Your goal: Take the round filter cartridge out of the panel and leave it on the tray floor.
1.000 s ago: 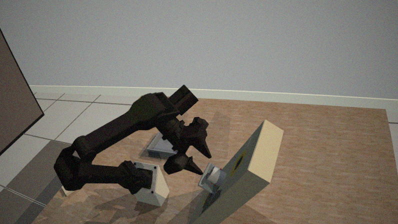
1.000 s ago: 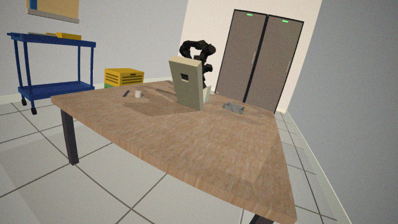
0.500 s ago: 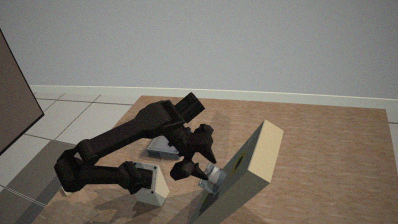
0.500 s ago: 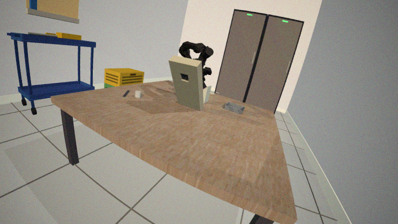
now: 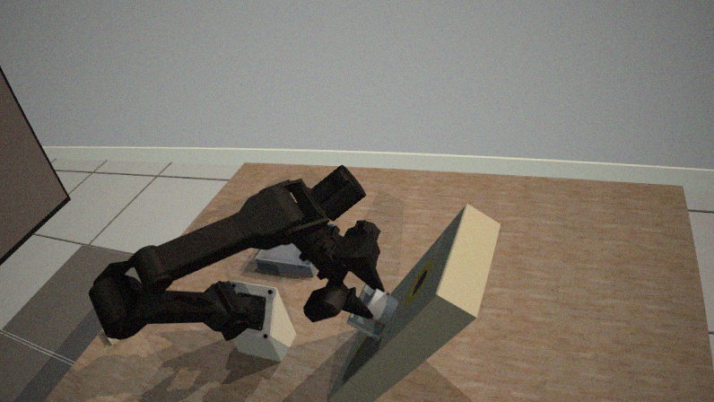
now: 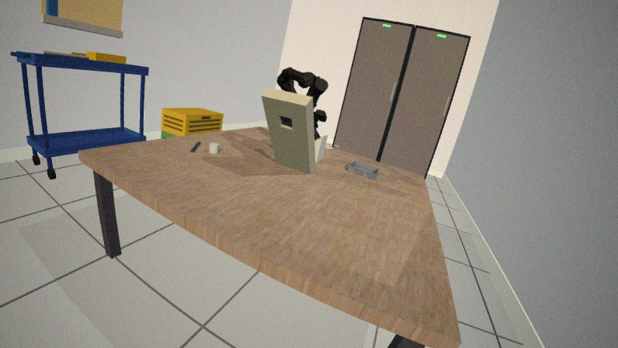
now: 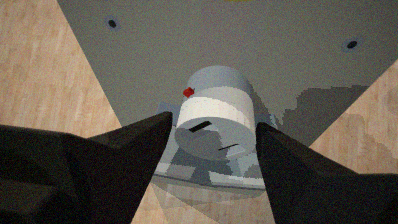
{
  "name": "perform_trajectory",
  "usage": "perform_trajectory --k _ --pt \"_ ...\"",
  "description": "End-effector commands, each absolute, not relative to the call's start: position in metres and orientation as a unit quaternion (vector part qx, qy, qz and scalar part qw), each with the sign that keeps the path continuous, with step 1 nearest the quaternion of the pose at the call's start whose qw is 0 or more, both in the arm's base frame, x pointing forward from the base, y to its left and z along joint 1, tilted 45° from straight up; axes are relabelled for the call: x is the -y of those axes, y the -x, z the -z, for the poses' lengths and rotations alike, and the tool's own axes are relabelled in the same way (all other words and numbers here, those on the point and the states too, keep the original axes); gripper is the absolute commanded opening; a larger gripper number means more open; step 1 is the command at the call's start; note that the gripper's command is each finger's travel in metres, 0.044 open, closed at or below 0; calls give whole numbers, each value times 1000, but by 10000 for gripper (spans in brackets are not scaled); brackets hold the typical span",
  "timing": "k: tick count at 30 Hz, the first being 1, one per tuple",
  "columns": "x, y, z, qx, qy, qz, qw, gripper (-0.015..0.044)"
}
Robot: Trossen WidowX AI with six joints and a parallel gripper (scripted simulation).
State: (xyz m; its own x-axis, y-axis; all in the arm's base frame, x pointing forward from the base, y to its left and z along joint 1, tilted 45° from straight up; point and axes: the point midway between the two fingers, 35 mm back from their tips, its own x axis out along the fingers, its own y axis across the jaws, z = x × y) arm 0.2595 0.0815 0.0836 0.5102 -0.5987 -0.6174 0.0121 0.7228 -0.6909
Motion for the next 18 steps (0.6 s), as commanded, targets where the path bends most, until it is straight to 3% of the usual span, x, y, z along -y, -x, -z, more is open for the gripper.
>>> perform_trajectory --k 1,7,14,18 --pt "-82 -259 -84 -457 319 190 808 226" --pt "-82 -259 -84 -457 319 190 808 186" --pt "-87 -265 -89 -457 320 190 808 2" --pt "-94 -272 -98 -457 321 190 808 0"
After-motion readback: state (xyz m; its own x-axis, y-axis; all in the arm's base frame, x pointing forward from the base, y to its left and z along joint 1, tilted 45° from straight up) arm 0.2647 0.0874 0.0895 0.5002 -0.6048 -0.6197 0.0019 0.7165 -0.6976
